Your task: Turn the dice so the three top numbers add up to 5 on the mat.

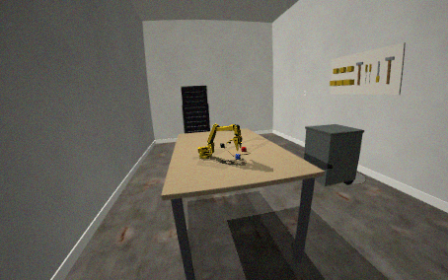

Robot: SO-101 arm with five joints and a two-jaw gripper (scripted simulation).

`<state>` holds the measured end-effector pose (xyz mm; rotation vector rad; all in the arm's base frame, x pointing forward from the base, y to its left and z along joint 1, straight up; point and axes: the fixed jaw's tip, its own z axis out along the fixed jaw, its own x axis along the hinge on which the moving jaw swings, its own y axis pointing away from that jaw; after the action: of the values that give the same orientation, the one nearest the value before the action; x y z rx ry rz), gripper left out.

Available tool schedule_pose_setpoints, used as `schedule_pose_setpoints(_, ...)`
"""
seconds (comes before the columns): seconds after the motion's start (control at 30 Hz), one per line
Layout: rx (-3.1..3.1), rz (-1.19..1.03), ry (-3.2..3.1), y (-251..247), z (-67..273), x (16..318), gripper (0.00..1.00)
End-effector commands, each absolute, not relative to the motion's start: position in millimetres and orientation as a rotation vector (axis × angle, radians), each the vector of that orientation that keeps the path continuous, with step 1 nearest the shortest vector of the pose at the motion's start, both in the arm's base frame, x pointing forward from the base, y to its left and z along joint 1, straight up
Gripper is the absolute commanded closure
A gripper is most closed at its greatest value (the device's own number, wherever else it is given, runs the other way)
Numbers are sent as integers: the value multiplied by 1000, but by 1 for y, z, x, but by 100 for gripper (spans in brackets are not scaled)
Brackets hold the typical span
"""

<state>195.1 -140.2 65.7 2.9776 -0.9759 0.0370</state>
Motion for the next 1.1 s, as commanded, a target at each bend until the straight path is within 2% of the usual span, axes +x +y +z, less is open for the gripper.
schedule_pose_setpoints(0.0, 2933, 140, -1051, -143, 80, 198, 64)
schedule_pose_setpoints(1.07, 2364, 113, -2083, -131, 76, 197, 65)
